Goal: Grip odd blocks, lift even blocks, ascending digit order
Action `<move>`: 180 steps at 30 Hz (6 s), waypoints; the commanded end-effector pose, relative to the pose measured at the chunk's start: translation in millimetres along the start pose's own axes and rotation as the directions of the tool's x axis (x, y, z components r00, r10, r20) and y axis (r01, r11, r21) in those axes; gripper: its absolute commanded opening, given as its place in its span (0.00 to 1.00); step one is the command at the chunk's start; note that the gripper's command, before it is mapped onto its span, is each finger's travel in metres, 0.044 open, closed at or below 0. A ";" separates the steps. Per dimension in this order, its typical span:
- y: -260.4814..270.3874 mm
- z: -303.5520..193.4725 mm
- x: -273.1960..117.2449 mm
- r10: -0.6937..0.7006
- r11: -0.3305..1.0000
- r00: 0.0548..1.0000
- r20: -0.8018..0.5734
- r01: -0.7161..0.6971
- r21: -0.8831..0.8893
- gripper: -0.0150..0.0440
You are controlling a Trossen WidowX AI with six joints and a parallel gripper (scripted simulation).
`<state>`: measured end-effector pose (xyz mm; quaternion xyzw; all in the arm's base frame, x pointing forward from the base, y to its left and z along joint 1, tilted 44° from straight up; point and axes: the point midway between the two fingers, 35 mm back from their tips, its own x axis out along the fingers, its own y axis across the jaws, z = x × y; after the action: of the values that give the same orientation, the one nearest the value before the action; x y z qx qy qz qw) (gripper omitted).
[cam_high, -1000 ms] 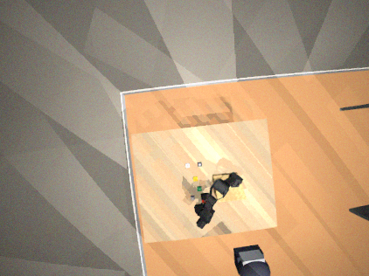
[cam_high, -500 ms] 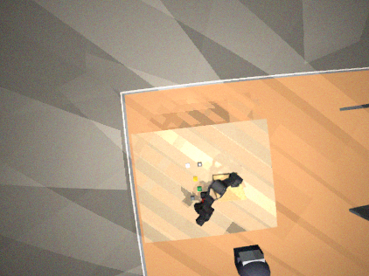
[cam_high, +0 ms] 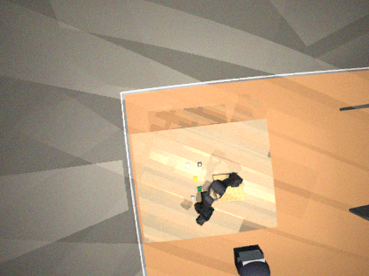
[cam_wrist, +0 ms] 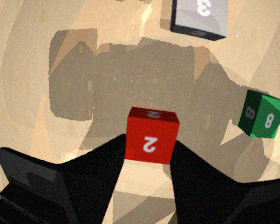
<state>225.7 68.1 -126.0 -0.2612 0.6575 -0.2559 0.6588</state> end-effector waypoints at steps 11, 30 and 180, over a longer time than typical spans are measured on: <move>-1.2 -1.3 1.6 -0.008 1.000 1.000 0.000 0.008 -0.007 0.46; -0.9 -1.2 -13.6 -0.007 1.000 1.000 0.000 0.007 -0.007 0.46; -16.7 103.0 0.9 -0.010 1.000 1.000 0.004 0.010 -0.003 0.46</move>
<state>329.9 57.4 -114.8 -0.2618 0.6552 -0.2575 0.6603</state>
